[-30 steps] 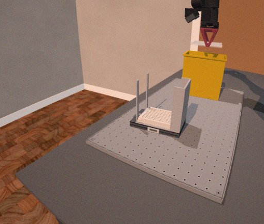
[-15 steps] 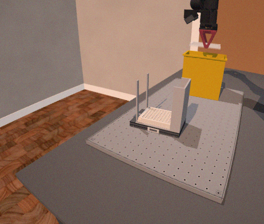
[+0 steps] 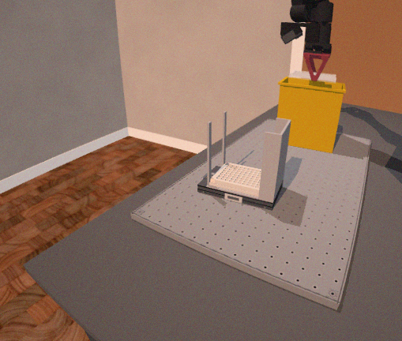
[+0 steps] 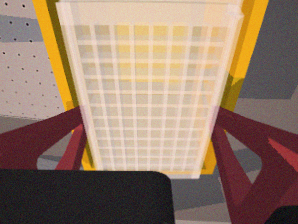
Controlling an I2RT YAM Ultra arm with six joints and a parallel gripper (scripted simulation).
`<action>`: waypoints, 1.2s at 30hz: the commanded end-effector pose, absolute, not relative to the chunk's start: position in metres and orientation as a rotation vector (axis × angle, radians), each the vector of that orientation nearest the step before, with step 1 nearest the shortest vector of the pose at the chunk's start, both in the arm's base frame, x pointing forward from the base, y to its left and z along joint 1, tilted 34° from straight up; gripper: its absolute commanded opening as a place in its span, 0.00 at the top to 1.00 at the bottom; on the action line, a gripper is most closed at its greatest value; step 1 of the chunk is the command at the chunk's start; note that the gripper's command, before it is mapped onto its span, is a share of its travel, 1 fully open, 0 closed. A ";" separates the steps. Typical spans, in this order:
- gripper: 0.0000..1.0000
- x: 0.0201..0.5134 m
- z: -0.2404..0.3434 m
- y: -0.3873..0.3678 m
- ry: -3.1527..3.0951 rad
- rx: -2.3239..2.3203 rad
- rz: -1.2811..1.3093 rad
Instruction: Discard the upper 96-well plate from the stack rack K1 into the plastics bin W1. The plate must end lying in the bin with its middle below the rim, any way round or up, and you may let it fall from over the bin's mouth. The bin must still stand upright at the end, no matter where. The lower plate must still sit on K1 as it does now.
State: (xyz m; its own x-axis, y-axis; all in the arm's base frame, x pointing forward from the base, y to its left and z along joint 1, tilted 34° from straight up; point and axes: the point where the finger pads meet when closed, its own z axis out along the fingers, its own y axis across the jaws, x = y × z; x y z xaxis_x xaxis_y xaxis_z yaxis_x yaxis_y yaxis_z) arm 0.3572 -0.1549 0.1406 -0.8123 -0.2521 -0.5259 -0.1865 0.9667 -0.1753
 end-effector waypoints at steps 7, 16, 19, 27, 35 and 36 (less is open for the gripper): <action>1.00 0.353 0.145 -0.157 2.525 -0.295 -0.170; 1.00 0.351 0.143 -0.157 2.523 -0.297 -0.170; 1.00 0.350 0.143 -0.156 2.527 -0.298 -0.167; 1.00 0.357 0.156 -0.161 2.497 -0.301 -0.193; 1.00 0.359 0.159 -0.162 2.491 -0.302 -0.197; 1.00 0.359 0.159 -0.162 2.491 -0.302 -0.197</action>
